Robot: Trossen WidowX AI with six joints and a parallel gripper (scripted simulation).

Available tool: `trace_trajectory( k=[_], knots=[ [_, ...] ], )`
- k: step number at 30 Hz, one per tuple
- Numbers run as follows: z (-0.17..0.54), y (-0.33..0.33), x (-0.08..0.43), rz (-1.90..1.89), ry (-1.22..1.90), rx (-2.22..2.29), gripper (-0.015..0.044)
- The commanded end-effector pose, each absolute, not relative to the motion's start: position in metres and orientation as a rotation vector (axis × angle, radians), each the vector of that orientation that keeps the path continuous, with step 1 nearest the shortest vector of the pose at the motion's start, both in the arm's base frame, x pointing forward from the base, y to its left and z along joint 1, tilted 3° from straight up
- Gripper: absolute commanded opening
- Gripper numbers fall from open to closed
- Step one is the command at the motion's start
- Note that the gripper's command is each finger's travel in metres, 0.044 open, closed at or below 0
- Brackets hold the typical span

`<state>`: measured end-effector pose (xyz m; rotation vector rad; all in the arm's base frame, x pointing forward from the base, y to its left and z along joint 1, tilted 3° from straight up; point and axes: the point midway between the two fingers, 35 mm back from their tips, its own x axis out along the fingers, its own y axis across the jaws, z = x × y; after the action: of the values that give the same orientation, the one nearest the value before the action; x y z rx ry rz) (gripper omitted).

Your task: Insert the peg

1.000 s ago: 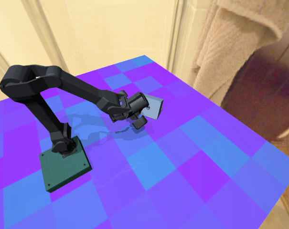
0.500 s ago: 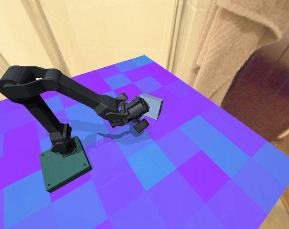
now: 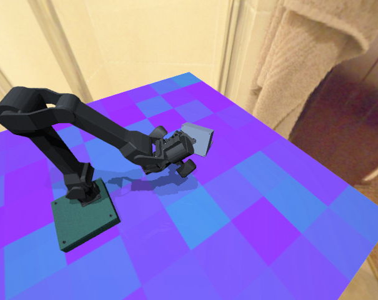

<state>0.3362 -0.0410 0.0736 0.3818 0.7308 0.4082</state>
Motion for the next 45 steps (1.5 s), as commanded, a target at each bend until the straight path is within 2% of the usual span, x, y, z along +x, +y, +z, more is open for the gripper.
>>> trace_trajectory(
  k=[1, 45],
  knots=[
    [0.072, -0.043, 0.332, 0.413, 0.716, 0.381, 0.0000],
    [0.056, -0.044, 0.360, 0.407, 0.602, 0.350, 0.0000]
  ],
)
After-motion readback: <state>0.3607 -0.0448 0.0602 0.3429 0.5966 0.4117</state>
